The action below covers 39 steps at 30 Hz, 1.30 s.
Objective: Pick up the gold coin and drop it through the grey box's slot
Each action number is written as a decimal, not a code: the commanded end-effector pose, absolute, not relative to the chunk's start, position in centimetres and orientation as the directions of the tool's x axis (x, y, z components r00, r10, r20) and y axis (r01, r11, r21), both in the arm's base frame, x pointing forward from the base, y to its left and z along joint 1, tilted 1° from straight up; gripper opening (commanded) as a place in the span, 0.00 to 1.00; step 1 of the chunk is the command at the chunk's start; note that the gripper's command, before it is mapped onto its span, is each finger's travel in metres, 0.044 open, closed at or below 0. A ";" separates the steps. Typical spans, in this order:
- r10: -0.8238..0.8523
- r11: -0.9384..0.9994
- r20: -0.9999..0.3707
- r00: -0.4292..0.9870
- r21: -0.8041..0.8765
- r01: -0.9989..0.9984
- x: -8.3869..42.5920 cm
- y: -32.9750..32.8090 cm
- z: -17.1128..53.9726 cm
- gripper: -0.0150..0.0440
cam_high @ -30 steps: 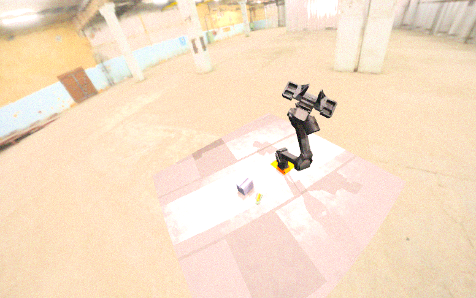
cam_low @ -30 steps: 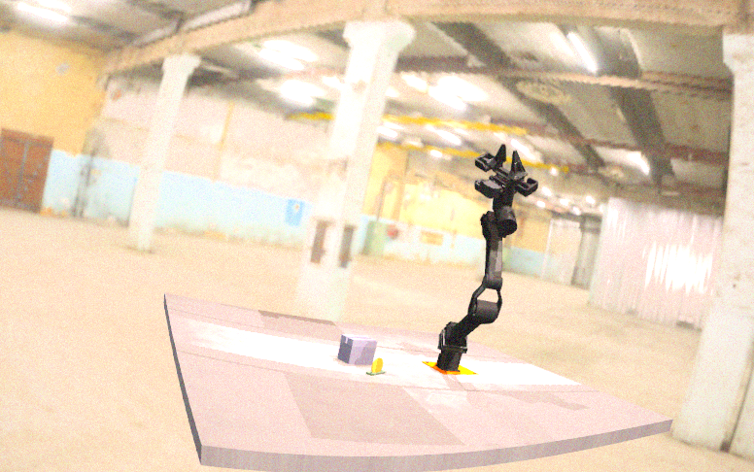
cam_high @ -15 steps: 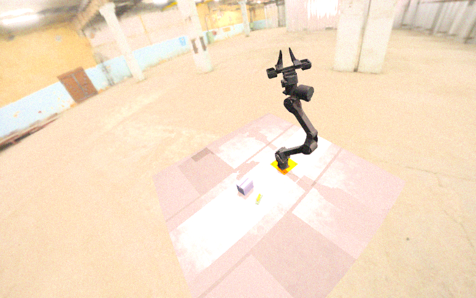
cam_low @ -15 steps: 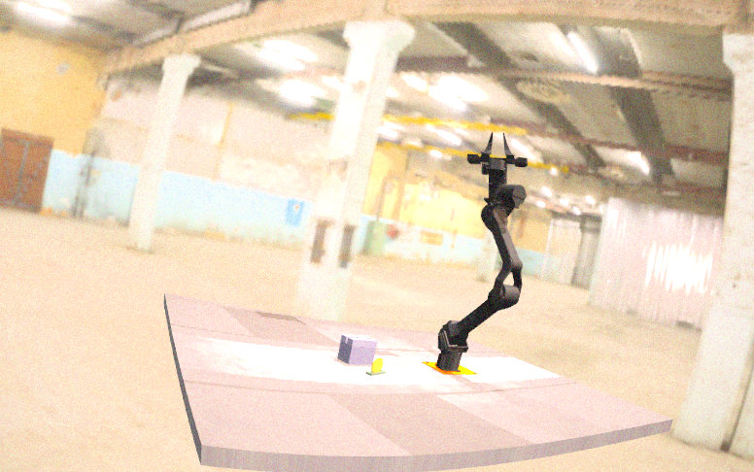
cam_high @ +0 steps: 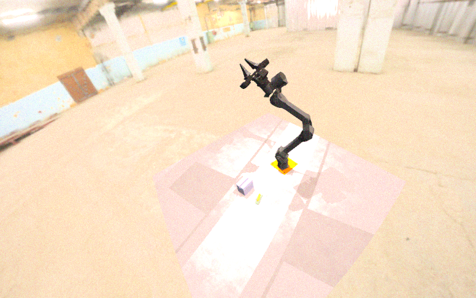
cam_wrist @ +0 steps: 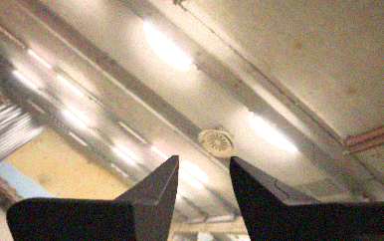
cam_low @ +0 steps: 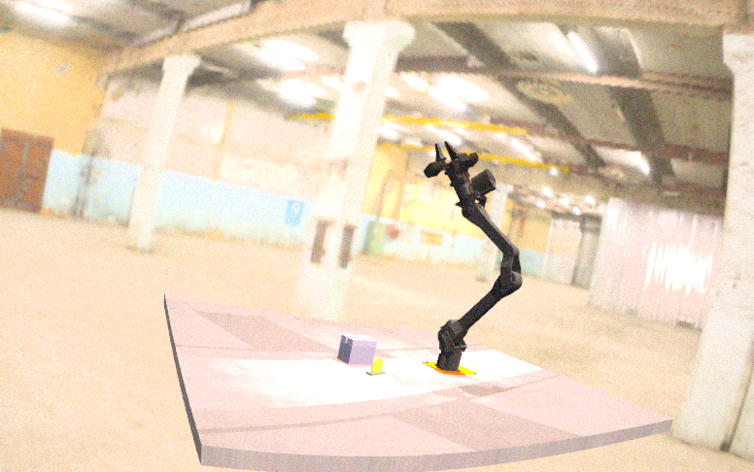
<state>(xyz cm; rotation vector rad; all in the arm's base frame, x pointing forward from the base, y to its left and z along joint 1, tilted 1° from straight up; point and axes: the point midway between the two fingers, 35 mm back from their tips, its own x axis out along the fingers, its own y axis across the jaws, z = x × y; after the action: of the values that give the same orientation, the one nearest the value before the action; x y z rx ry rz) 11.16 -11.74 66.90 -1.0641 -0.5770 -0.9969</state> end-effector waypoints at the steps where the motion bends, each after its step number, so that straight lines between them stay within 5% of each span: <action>1: -0.458 0.360 0.642 0.614 -0.498 0.789 17.0 -15.2 63.1 0.53; 12: -0.388 0.738 0.220 0.895 -0.507 0.445 29.7 -15.1 52.6 0.53; 22: -0.188 0.899 -0.177 0.966 -0.428 0.096 37.1 -9.0 42.2 0.53; 30: 0.005 0.938 -0.540 0.841 -0.289 -0.191 39.4 -1.5 32.3 0.53; 39: 0.126 0.885 -0.876 0.466 -0.113 -0.452 35.8 7.8 21.7 0.53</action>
<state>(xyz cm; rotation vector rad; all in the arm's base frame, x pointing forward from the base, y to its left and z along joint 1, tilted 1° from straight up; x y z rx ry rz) 38.11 4.14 25.78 -0.3330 0.8286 0.2680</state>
